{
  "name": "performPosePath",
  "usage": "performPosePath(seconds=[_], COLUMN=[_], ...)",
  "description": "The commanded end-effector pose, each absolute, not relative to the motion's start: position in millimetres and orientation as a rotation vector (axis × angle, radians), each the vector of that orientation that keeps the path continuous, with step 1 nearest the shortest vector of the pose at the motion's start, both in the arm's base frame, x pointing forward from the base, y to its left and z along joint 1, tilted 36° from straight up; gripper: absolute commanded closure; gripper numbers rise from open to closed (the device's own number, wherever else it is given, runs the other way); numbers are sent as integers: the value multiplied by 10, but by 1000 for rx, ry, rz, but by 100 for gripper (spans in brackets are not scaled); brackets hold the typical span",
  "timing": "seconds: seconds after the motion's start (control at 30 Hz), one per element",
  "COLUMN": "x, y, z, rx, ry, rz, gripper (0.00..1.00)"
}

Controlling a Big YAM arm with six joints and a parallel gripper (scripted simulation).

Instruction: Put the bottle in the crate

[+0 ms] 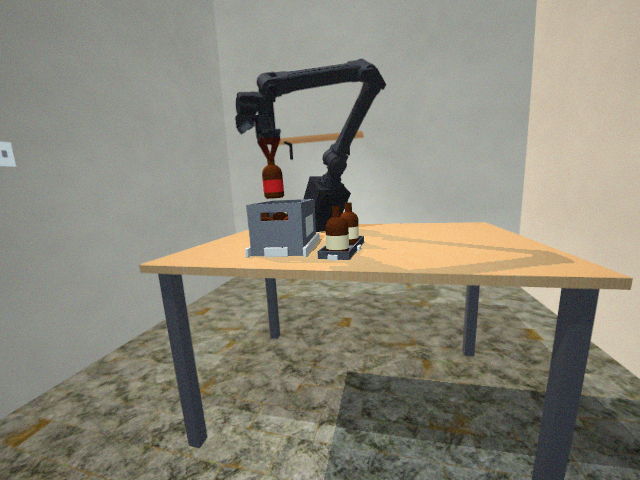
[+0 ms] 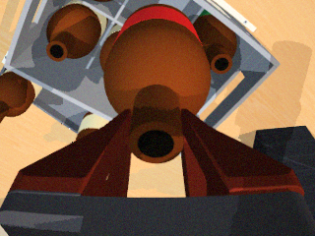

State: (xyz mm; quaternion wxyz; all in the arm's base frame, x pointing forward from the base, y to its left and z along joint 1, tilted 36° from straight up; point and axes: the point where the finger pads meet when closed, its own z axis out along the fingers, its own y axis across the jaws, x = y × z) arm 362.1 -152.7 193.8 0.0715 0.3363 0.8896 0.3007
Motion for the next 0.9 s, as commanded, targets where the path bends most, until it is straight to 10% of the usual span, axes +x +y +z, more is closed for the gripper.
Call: performPosePath(seconds=[0.0, 0.87], x=[3773, 3774], y=[-1815, -1852], z=[2149, 2127], rx=[975, 973], ry=[2616, 2614], rz=[849, 846], gripper=[100, 100])
